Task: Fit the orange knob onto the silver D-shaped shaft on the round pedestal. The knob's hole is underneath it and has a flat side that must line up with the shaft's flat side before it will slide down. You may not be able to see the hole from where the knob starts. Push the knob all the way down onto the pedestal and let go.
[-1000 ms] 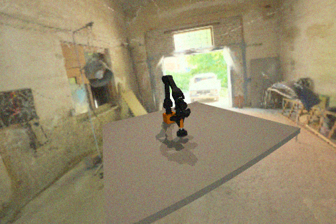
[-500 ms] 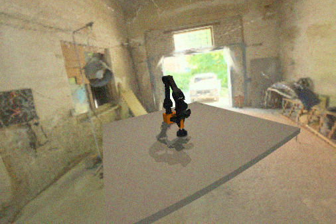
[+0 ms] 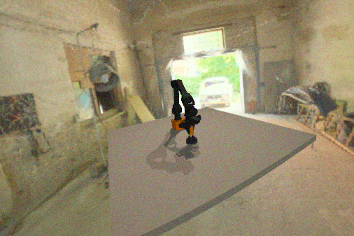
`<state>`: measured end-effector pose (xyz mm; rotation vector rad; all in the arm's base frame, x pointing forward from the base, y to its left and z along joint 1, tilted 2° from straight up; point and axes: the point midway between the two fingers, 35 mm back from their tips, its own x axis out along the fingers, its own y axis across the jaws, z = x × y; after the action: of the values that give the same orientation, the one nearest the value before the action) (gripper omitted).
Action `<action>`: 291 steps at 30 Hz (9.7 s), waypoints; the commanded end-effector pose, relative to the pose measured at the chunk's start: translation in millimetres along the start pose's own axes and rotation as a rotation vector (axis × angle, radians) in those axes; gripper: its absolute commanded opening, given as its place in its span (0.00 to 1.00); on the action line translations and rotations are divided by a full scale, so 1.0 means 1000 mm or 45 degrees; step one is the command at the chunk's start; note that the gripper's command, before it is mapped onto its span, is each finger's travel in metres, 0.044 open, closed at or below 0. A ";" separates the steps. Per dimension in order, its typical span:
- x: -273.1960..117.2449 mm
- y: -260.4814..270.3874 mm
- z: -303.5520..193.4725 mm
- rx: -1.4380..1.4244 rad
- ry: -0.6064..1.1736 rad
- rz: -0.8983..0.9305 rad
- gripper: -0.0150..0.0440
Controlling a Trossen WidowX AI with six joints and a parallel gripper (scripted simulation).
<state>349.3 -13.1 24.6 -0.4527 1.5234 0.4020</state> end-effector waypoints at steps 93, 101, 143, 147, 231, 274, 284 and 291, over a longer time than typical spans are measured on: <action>0.002 0.001 -0.002 0.767 -0.008 -0.005 0.25; 0.002 0.001 -0.002 0.767 -0.008 -0.005 0.25; 0.003 0.002 -0.002 1.034 -0.008 -0.005 0.25; 0.003 0.002 -0.002 1.034 -0.008 -0.005 0.25; 0.002 0.000 0.000 1.063 -0.009 -0.004 0.25; 0.003 0.001 -0.002 1.167 -0.009 -0.004 0.25; 0.003 0.001 -0.002 1.107 -0.008 -0.004 0.25; 0.004 0.001 -0.002 1.174 -0.009 -0.004 0.25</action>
<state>346.3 -12.7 21.0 0.2513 1.5310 -0.2912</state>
